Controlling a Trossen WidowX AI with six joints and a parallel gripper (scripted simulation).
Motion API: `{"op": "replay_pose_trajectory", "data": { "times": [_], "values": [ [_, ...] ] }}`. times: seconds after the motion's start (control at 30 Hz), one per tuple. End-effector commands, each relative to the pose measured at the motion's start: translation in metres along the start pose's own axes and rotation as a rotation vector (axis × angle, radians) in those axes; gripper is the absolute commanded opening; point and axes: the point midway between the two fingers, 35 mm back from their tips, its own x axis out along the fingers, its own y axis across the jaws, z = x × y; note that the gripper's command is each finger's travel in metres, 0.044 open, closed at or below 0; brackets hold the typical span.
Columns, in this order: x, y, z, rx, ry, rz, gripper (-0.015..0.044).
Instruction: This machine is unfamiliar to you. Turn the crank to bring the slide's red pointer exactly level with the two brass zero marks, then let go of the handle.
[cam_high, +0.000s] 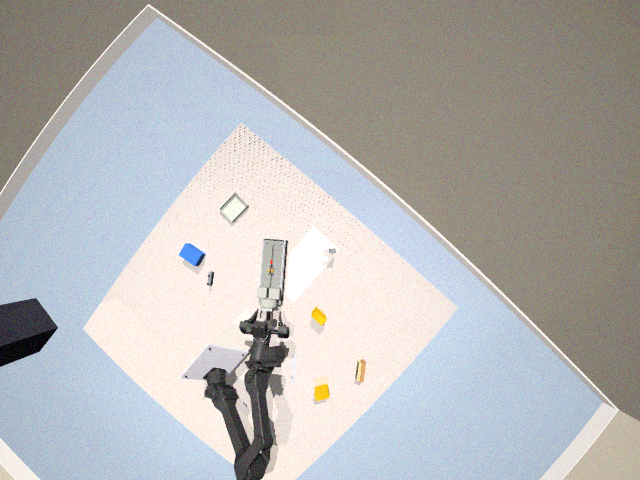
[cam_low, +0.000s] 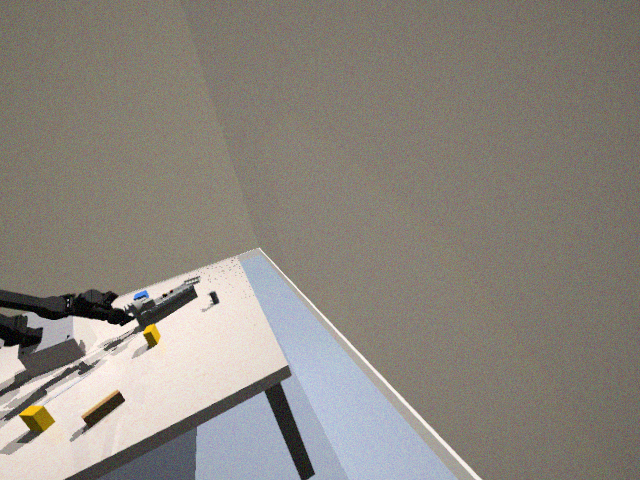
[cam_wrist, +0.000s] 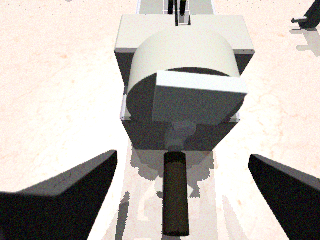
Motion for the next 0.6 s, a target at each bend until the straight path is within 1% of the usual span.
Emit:
{"op": "replay_pose_trajectory", "data": {
  "times": [0.0,0.57],
  "values": [
    [0.005,0.004,-0.006,-0.006,0.004,0.01,0.044],
    [0.022,0.005,-0.026,-0.007,0.003,0.007,0.044]
  ]
}}
